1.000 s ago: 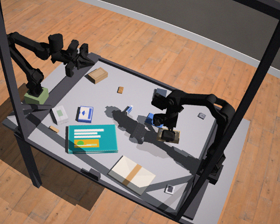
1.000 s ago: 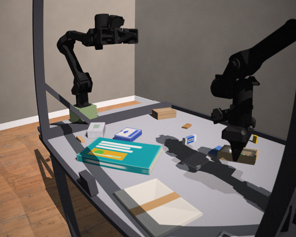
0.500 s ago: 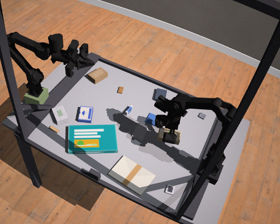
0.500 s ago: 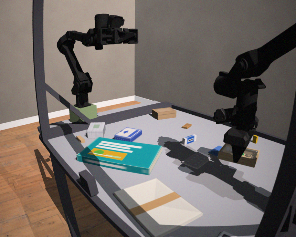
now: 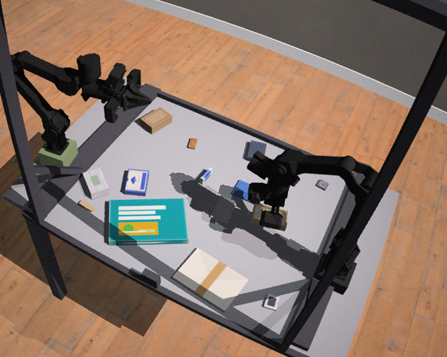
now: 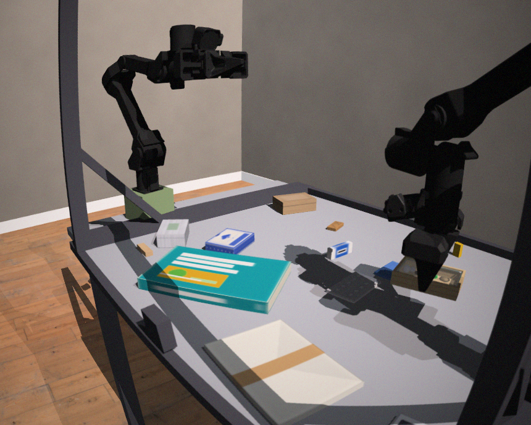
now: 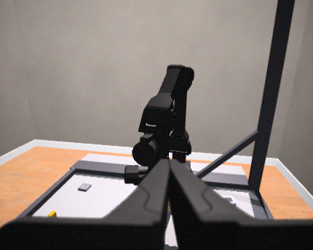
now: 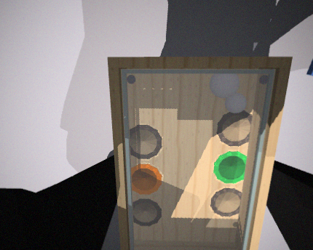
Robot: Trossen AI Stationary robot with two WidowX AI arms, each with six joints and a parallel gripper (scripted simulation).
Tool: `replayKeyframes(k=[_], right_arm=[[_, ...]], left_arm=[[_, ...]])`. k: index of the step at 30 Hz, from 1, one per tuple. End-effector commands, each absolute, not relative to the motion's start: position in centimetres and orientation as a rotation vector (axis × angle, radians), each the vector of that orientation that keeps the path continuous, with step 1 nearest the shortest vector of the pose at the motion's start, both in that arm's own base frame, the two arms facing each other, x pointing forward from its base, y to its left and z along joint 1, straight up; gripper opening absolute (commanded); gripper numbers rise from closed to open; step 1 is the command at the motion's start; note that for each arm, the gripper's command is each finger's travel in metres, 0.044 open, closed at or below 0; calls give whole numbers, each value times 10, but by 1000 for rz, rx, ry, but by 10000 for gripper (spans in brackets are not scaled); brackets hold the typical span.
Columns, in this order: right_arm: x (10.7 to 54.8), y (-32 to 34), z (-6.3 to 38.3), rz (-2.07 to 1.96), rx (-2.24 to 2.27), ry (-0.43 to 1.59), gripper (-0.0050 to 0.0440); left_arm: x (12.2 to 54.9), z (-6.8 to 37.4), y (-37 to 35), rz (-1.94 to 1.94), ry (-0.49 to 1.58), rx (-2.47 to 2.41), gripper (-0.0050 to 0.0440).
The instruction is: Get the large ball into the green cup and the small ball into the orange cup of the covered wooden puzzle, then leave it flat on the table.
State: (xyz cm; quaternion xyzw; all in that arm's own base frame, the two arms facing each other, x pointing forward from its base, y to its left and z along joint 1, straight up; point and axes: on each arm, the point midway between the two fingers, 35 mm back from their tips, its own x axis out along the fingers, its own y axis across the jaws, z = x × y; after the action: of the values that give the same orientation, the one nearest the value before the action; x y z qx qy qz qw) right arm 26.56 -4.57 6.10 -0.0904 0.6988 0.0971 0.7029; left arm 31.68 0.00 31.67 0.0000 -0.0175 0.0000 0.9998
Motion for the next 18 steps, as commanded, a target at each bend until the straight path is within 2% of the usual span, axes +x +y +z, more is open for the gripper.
replayKeyframes(k=[1, 18], right_arm=[[266, -46, 67, 215, -203, 1520, -50], [272, -46, 67, 191, -222, 1550, -50]], left_arm=[[316, 323, 0, 0, -50, 0, -50], [316, 323, 0, 0, -50, 0, -50]])
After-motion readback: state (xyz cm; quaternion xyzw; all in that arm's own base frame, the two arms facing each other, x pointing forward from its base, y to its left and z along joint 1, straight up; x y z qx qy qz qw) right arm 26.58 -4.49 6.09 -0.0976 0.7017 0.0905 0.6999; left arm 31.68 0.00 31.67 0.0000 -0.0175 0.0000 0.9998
